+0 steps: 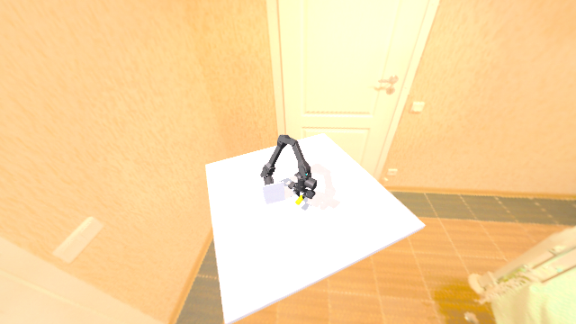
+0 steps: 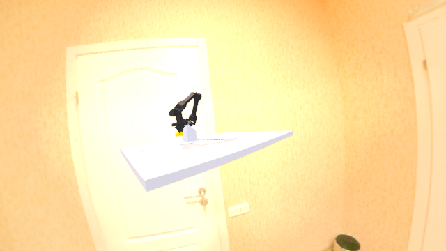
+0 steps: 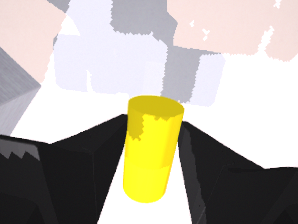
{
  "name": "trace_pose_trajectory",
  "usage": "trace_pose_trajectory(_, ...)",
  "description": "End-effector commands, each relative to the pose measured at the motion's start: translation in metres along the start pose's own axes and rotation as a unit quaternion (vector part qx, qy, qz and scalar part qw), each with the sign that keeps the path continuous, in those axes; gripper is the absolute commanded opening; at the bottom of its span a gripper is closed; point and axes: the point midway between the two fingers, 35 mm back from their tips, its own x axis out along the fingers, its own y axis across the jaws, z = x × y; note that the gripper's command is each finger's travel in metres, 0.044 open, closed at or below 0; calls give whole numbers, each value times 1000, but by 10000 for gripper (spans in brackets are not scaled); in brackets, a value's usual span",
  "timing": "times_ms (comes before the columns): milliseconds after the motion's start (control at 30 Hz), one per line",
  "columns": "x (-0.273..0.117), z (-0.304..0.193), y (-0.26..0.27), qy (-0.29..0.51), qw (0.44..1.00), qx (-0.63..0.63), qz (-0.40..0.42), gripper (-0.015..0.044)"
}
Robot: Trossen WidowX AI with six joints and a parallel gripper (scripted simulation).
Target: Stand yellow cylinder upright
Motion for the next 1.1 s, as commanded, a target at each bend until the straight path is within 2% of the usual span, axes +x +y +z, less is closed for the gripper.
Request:
trace_pose_trajectory(0, -16, -1, -1, 2, 1000, -5, -5, 105)
trace_pose_trajectory(367, -32, 2, 1, 4, 1000, 0, -6, 105)
trace_pose_trajectory(1067, -44, 57, 1, 25, 997, 72, -31, 105)
